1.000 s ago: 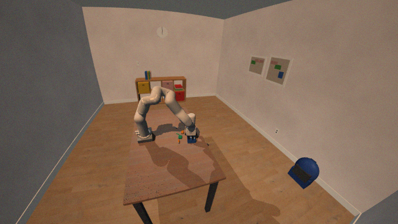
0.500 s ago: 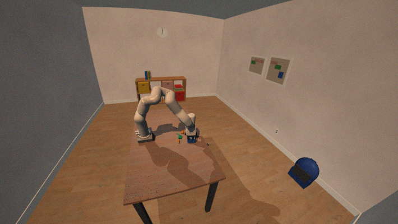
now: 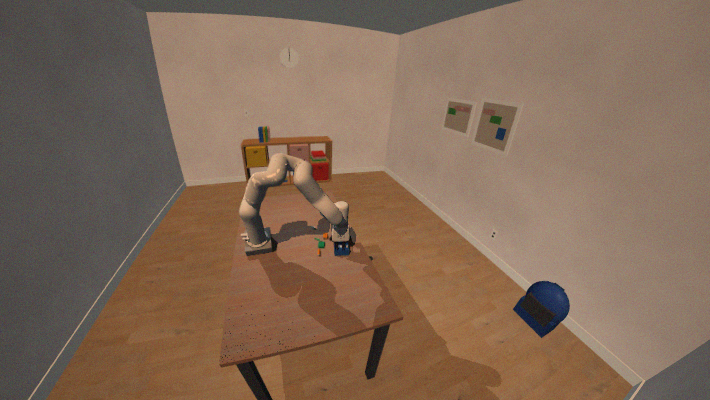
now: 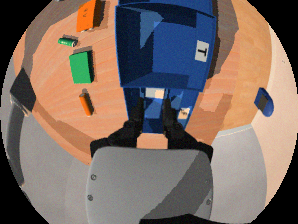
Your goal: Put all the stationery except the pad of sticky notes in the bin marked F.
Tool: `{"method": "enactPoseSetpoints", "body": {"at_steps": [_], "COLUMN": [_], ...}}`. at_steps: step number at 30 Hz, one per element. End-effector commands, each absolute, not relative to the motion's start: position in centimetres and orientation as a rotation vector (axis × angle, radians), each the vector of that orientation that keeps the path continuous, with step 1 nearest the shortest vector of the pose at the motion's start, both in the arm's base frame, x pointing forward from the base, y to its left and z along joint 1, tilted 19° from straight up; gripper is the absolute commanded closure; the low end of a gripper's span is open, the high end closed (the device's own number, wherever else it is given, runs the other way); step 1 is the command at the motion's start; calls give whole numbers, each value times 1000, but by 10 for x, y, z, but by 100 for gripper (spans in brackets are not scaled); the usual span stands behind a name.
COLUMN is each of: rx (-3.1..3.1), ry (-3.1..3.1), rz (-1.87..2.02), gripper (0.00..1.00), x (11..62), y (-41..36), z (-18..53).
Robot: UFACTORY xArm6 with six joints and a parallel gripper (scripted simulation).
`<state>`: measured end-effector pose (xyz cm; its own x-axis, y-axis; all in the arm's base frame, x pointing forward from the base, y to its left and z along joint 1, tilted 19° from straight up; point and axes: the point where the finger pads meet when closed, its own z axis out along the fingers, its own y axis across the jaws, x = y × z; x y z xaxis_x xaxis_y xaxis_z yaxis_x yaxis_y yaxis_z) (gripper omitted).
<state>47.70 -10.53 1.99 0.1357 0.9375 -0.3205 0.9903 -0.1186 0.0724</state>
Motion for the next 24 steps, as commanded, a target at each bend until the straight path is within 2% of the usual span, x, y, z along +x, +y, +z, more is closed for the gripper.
{"method": "enactPoseSetpoints", "body": {"at_steps": [1,24], "rx": [2146,2146], "ry": [1882,1882], "rz": [-279,-279], "gripper": [71,71], "x": [479,477], "y": [-103,-90], "z": [27,65]}}
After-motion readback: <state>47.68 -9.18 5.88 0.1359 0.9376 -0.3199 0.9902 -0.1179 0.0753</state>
